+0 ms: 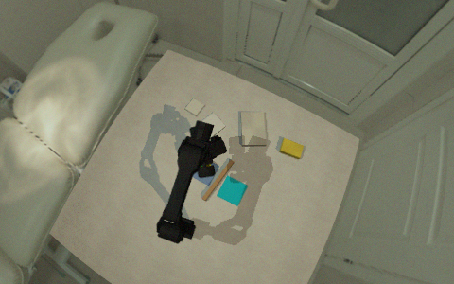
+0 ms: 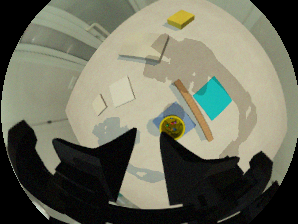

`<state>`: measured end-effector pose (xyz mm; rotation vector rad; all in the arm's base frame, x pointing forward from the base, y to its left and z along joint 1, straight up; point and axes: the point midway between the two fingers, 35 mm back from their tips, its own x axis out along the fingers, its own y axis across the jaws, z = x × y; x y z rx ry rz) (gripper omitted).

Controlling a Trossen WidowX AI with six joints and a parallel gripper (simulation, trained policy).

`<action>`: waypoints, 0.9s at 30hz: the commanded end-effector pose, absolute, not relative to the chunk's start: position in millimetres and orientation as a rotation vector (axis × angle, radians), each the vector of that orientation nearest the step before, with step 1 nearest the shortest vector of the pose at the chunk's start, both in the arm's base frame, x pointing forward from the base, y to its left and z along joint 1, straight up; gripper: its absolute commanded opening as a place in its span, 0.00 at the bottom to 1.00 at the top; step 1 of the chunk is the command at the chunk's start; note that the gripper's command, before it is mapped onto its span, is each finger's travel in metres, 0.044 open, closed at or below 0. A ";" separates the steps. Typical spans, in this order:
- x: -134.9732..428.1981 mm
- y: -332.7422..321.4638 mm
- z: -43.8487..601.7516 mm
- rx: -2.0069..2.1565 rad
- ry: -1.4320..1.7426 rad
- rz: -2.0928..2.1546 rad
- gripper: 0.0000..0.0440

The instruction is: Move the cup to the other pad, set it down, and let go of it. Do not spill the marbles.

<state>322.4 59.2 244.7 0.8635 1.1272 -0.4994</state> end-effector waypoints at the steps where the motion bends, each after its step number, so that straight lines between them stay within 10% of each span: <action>1: 319.1 57.8 236.2 0.852 1.169 -0.547 0.33; 27: 288.1 47.8 160.4 0.731 1.424 -0.861 0.37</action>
